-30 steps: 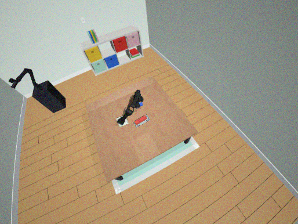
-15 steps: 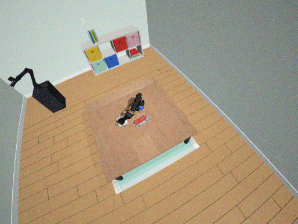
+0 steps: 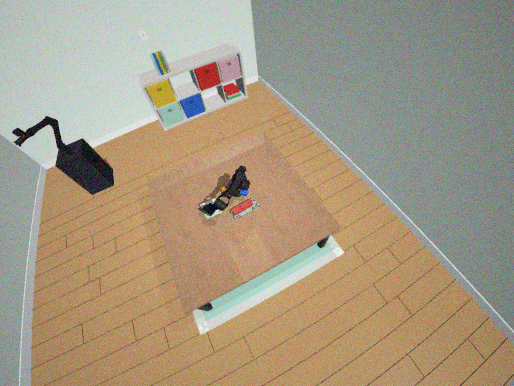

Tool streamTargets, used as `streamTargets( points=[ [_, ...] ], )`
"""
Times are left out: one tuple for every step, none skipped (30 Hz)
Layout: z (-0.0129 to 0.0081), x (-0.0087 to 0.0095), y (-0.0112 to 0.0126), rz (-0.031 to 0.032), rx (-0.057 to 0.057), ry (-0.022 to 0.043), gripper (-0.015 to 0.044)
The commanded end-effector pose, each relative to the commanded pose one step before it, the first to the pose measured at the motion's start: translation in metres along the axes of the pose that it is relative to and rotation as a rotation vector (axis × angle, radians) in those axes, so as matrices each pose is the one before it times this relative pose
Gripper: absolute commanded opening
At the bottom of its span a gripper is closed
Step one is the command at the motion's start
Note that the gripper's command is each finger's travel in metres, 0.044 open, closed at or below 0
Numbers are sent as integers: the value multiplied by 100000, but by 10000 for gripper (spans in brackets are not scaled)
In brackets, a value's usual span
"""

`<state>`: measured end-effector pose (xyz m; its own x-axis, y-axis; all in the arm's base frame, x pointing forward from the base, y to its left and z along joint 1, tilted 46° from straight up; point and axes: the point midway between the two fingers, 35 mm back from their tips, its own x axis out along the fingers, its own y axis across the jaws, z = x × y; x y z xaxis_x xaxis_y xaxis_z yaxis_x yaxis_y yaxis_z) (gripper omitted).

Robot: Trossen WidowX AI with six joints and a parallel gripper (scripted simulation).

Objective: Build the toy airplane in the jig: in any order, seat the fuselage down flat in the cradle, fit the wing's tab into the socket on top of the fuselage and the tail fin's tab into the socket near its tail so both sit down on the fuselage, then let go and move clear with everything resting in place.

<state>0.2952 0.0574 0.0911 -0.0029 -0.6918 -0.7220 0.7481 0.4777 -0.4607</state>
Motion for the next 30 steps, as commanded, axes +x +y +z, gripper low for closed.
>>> streamTargets(
  points=[
    [493, 193, -940, 340, 5573, -558, 0],
    [123, 83, -273, -29, 1583, -4, 0],
    [124, 84, -271, -30, 1584, -6, 0],
    [125, 85, -270, -32, 1584, -8, 0],
    [139, 75, -275, -39, 1877, -52, 0],
    [144, 78, -282, -41, 1933, -56, 0],
    [146, 80, -280, -42, 1934, -58, 0],
    [147, 81, -278, -43, 1934, -60, 0],
    [149, 83, -276, -43, 1934, -62, 0],
    [150, 84, -274, -44, 1935, -64, 0],
    [152, 85, -272, -44, 1935, -66, 0],
    [153, 87, -270, -45, 1936, -68, 0],
    [154, 88, -268, -46, 1936, -70, 0],
    [156, 89, -266, -46, 1936, -72, 0],
    [156, 91, -262, -46, 1936, -74, 0],
    [158, 92, -261, -47, 1941, -77, 0],
    [159, 94, -259, -47, 1941, -79, 0],
    [160, 95, -257, -47, 1942, -81, 0],
    [161, 96, -255, -47, 1942, -84, 0],
    [162, 97, -253, -48, 1942, -86, 0],
    [163, 98, -251, -48, 1943, -89, 0],
    [164, 100, -249, -48, 1943, -91, 0],
    [165, 101, -247, -47, 1943, -93, 0],
    [166, 102, -245, -47, 1944, -96, 0],
    [167, 103, -240, -47, 1944, -98, 0],
    [169, 105, -240, -47, 1956, -101, 0],
    [170, 106, -238, -47, 1956, -104, 0],
    [171, 107, -236, -46, 1957, -106, 0],
    [171, 108, -233, -46, 1947, -108, 0],
    [136, 86, -182, -36, 1540, -87, 0]
  ],
)
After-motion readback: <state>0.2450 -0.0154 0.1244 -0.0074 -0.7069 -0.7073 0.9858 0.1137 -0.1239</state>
